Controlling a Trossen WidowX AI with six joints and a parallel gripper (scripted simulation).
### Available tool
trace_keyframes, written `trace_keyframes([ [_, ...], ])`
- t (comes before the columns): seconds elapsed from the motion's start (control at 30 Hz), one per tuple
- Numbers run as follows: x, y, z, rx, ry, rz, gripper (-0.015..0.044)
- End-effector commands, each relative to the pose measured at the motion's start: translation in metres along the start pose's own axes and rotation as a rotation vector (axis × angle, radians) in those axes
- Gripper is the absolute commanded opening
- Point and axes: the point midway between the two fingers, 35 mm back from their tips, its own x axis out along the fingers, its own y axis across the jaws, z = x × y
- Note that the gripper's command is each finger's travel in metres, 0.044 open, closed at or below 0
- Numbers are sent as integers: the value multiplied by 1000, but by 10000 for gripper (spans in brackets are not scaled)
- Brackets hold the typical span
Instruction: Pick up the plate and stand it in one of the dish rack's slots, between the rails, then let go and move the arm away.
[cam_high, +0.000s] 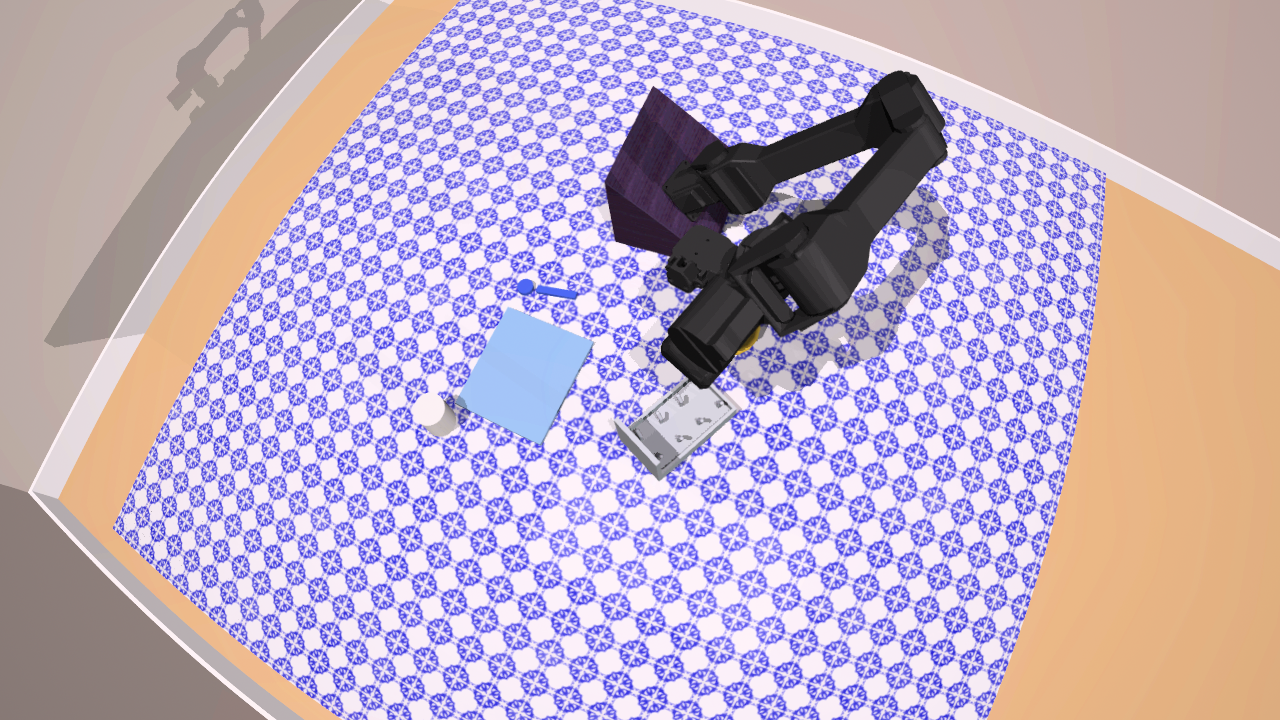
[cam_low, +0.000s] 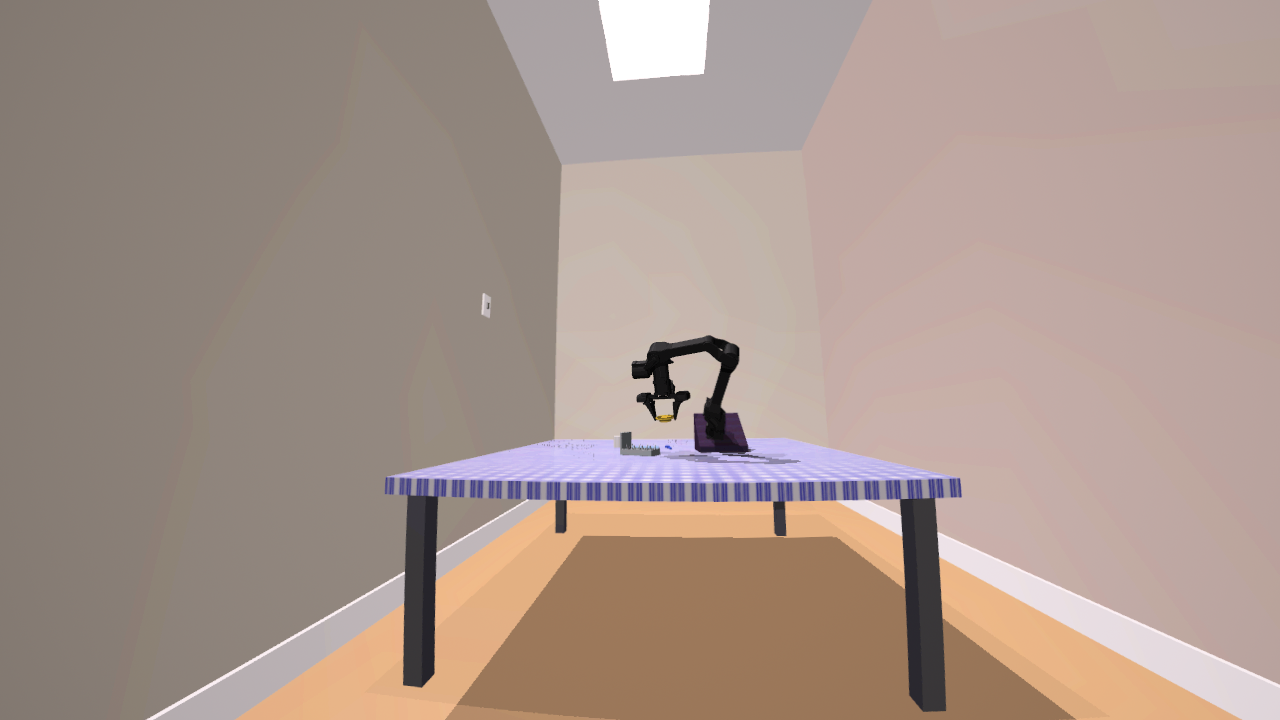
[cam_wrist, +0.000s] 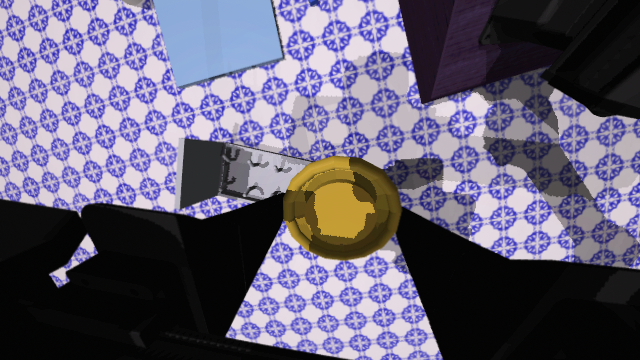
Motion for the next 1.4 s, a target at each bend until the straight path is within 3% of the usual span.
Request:
trace_keyframes([
  [0.0,10,-2,5,-40,-77,3,0],
  [0.67,47,3,28,-340,-503,106,0],
  [1.37,63,19,29,-620,-856,363,0],
])
